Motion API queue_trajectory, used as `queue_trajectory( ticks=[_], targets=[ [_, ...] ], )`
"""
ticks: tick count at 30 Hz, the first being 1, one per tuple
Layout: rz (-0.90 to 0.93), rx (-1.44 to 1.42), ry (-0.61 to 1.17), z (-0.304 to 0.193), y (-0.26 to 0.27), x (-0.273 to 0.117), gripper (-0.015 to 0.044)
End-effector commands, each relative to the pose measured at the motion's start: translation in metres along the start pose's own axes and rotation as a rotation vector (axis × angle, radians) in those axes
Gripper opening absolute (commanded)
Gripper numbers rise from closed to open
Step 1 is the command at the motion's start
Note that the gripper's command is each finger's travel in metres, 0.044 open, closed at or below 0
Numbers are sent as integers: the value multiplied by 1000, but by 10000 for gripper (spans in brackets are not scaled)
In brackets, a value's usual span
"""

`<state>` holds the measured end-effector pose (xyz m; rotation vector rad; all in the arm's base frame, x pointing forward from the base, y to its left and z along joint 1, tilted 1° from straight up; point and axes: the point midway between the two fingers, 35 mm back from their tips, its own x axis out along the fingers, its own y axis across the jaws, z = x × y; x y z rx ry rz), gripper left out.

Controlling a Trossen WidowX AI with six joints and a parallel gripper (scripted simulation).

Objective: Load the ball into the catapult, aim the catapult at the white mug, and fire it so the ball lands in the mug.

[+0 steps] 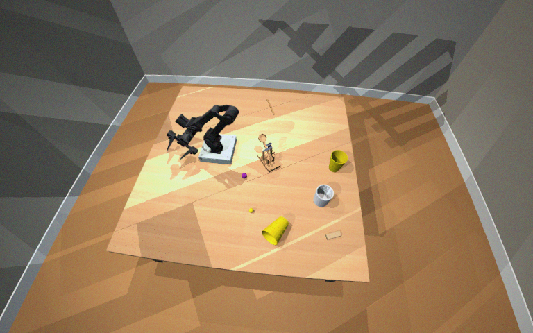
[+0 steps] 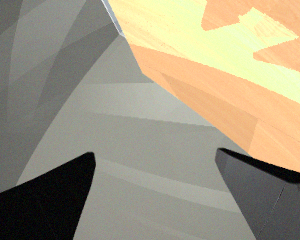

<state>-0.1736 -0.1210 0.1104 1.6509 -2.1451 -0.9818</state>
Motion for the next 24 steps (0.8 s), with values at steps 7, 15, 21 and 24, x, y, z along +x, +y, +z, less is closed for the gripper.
queue_trajectory(
  ticks=[7, 15, 21, 24],
  targets=[
    [43, 5, -67, 12, 12, -8, 440],
    [108, 15, -173, 29, 29, -24, 440],
    [156, 25, -257, 43, 41, -39, 440],
    [176, 30, -293, 48, 46, -46, 440]
  ],
)
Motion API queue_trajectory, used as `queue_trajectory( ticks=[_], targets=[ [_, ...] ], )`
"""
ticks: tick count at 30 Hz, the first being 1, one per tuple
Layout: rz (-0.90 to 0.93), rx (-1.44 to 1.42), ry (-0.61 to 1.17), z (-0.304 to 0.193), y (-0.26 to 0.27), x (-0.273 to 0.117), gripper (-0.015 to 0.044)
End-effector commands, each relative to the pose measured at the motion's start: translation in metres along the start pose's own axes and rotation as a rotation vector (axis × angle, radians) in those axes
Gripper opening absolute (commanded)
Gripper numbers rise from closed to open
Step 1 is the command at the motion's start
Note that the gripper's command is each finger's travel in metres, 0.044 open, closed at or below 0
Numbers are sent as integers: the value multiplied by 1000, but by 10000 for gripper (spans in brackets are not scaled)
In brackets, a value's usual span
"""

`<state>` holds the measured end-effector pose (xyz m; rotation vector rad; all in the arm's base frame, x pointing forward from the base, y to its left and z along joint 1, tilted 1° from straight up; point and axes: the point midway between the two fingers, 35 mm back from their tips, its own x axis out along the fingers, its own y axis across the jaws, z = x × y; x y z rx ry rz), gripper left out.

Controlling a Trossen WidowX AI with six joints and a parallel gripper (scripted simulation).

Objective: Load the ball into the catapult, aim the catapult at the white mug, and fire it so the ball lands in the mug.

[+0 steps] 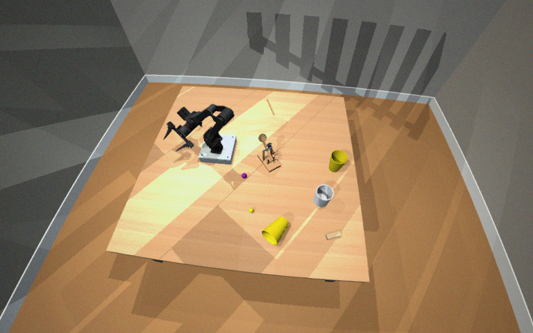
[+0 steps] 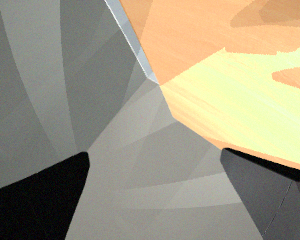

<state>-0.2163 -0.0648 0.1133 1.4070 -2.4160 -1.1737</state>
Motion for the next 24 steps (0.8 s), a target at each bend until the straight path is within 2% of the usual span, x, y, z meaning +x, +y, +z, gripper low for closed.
queue_trajectory(
  ticks=[1, 14, 24],
  targets=[
    [26, 5, -51, 10, 8, -6, 440],
    [122, 53, -242, 46, 34, -38, 440],
    [209, 113, -430, 77, 52, -80, 440]
  ],
)
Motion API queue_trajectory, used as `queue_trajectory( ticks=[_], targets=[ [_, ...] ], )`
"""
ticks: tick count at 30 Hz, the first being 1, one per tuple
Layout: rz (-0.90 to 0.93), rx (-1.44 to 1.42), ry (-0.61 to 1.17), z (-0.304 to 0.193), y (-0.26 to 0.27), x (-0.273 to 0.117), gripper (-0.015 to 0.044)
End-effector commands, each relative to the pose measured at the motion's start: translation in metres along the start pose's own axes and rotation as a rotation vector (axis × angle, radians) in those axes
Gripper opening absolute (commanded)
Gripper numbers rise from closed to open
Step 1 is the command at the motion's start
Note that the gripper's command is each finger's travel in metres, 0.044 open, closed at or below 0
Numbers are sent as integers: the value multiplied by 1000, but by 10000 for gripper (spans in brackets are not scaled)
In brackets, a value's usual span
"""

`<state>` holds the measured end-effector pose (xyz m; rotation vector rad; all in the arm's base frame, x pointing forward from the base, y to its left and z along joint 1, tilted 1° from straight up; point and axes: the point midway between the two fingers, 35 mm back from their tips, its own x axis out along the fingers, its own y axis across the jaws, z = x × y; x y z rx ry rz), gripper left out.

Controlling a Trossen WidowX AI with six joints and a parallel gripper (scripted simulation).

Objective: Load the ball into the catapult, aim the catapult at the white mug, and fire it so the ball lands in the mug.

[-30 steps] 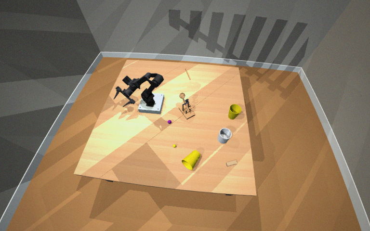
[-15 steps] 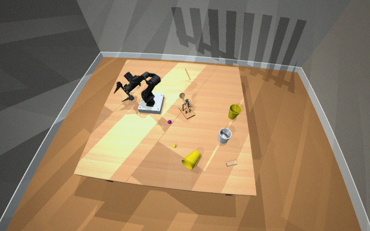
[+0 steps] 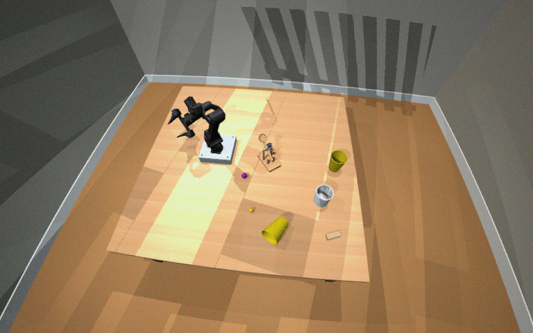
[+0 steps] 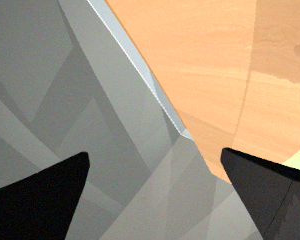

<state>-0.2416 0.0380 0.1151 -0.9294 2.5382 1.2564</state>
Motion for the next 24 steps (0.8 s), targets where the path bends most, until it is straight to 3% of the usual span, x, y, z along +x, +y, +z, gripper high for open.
queue_trajectory(
  ticks=[1, 13, 24],
  targets=[
    [32, 22, -78, 17, 11, -11, 440],
    [110, 88, -270, 58, 30, -48, 440],
    [189, 175, -499, 103, 44, -106, 440]
  ],
)
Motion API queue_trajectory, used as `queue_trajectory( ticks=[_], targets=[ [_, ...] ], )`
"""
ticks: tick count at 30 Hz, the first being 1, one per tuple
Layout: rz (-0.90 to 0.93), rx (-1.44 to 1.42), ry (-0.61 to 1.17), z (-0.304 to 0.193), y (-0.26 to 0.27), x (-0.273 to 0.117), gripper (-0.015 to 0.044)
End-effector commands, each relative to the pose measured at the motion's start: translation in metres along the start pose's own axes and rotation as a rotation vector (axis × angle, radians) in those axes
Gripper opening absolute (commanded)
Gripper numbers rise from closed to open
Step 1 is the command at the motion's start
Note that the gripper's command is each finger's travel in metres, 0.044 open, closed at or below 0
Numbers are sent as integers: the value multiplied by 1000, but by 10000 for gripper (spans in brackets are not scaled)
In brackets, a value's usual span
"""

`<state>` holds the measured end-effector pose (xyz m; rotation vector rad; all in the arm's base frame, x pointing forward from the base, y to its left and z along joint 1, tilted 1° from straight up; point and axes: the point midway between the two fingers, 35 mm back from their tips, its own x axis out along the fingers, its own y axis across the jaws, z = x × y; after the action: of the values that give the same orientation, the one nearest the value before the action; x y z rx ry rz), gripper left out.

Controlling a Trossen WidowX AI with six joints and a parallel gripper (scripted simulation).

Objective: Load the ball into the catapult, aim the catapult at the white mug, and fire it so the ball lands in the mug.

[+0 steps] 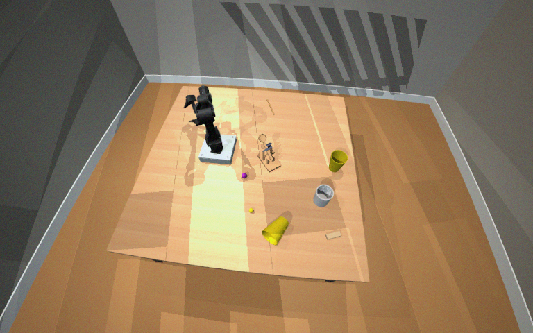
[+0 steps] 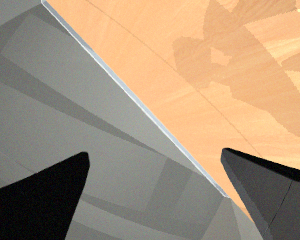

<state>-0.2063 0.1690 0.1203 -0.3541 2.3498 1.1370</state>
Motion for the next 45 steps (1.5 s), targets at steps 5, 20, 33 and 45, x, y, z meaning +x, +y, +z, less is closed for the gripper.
queue_trajectory(
  ticks=[5, 20, 33, 45],
  targets=[
    [33, 49, -124, 33, 12, -21, 440],
    [87, 155, -372, 96, 22, -77, 440],
    [117, 343, -632, 154, -1, -159, 440],
    [132, 635, -864, 183, -69, -256, 440]
  ],
)
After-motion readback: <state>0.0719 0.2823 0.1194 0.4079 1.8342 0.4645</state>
